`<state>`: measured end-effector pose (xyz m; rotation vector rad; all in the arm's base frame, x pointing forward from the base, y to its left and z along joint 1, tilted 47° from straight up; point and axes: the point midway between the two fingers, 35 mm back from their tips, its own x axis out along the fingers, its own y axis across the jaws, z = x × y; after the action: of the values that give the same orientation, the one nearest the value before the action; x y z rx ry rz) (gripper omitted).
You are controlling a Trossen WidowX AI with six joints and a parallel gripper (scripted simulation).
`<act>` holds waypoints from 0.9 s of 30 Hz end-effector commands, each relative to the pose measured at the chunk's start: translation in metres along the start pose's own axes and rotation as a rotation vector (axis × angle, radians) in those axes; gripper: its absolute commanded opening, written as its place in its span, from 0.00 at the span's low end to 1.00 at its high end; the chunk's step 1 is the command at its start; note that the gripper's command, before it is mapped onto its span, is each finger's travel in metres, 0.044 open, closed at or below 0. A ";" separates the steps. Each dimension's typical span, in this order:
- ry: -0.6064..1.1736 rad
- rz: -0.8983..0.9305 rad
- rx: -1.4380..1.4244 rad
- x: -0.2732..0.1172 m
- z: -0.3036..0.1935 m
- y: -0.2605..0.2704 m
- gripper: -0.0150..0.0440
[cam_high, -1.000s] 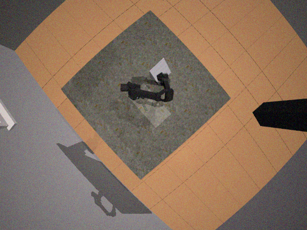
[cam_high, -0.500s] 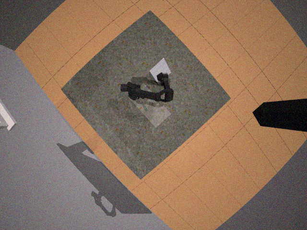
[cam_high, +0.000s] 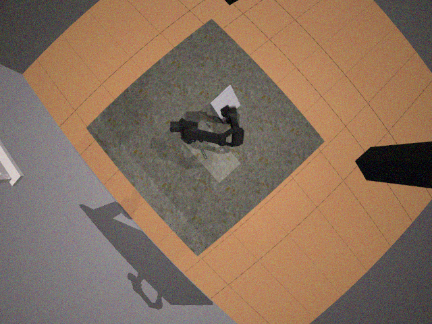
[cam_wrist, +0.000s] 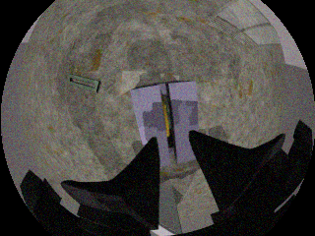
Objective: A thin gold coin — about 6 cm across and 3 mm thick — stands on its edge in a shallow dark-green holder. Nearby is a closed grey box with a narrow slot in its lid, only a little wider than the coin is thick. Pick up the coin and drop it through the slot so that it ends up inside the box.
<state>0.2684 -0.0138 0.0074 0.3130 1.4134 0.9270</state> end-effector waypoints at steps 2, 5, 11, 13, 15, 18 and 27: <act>0.000 0.000 -0.001 0.000 0.000 0.000 0.53; 0.000 0.000 -0.001 0.000 0.000 0.000 0.53; 0.000 -0.001 0.000 -0.015 0.000 0.000 0.75; 0.000 -0.001 0.000 -0.018 0.000 0.000 0.84; 0.000 0.000 0.002 -0.028 0.000 0.000 0.93; -0.003 0.006 0.005 -0.060 -0.003 0.002 1.00; -0.003 0.007 0.006 -0.062 -0.003 0.002 1.00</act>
<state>0.2715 -0.0566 0.0510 0.3331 1.4105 0.9235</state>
